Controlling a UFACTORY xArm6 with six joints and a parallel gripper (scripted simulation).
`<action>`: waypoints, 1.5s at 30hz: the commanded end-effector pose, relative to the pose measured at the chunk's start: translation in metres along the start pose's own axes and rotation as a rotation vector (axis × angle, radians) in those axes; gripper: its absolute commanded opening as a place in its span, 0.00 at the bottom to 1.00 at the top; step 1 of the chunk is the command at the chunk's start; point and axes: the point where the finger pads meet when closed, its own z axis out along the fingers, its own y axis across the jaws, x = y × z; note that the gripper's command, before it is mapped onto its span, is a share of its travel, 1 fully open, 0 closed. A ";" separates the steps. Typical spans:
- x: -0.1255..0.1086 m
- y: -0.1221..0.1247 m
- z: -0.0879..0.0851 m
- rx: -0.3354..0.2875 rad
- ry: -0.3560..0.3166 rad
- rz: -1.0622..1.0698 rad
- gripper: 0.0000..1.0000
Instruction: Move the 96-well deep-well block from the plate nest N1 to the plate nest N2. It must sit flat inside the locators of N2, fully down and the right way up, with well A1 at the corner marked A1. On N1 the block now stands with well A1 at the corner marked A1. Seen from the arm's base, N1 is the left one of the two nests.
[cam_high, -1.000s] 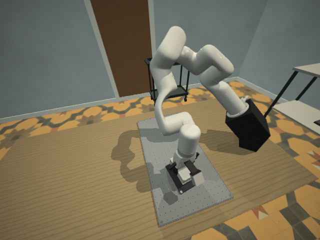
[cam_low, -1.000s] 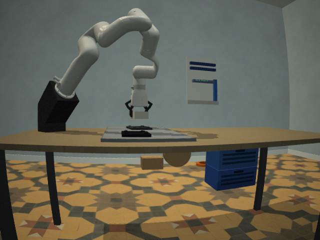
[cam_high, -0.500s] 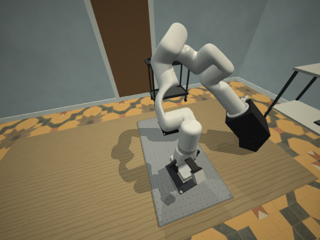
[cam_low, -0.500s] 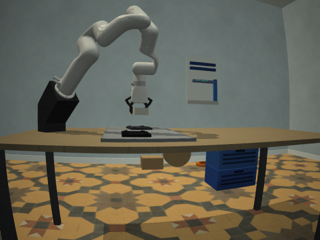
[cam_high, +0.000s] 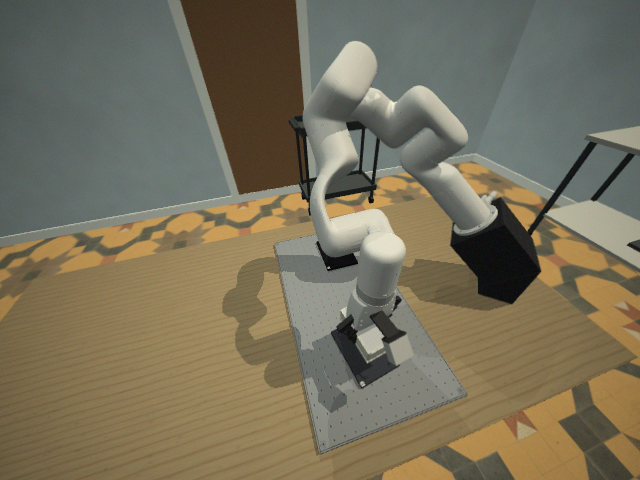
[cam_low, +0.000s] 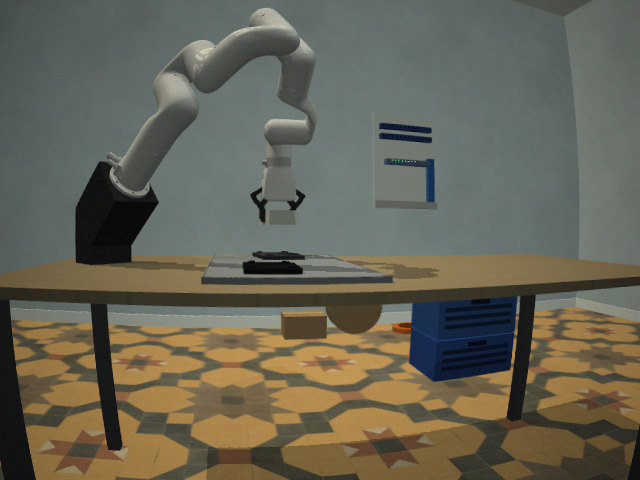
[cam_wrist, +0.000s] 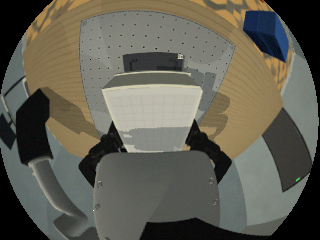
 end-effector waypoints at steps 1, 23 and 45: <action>0.000 0.001 -0.001 -0.002 0.002 0.001 0.00; -0.054 -0.016 -0.001 -0.002 0.002 0.180 0.00; -0.111 -0.034 -0.001 -0.002 0.002 0.180 0.00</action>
